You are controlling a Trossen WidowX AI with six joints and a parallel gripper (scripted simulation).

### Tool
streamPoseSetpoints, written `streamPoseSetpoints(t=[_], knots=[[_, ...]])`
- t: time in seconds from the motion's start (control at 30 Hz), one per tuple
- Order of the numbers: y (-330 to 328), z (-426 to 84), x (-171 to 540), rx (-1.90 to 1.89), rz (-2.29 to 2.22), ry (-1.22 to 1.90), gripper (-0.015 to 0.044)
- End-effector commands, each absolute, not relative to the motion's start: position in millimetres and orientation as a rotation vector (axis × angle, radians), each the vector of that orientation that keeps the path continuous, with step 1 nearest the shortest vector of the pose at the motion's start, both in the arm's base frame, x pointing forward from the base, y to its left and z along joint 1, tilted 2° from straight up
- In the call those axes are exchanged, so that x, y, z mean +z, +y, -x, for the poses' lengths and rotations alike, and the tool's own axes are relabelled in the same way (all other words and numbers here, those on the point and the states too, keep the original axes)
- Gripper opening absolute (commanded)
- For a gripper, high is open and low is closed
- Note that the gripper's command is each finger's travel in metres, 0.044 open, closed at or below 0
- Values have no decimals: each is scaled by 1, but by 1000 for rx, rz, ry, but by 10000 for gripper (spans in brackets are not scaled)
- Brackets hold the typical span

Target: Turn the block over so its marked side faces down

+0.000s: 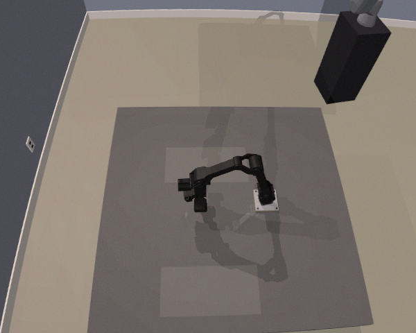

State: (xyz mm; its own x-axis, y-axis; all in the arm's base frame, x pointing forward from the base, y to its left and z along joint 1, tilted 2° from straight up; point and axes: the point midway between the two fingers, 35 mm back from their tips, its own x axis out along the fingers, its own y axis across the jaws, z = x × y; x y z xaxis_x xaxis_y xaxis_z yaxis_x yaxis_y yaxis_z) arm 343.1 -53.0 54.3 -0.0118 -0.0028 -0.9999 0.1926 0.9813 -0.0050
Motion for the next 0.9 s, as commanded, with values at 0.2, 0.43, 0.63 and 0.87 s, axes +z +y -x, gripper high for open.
streamPoseSetpoints(t=[0.2, 0.43, 0.63, 0.87], knots=[[-53, -346, 61, -159, -146, 1493, 0], [-53, -347, 57, -164, -134, 1387, 0], [-53, -347, 55, -169, -124, 1295, 0], [-53, -346, 54, -174, -114, 1189, 0]])
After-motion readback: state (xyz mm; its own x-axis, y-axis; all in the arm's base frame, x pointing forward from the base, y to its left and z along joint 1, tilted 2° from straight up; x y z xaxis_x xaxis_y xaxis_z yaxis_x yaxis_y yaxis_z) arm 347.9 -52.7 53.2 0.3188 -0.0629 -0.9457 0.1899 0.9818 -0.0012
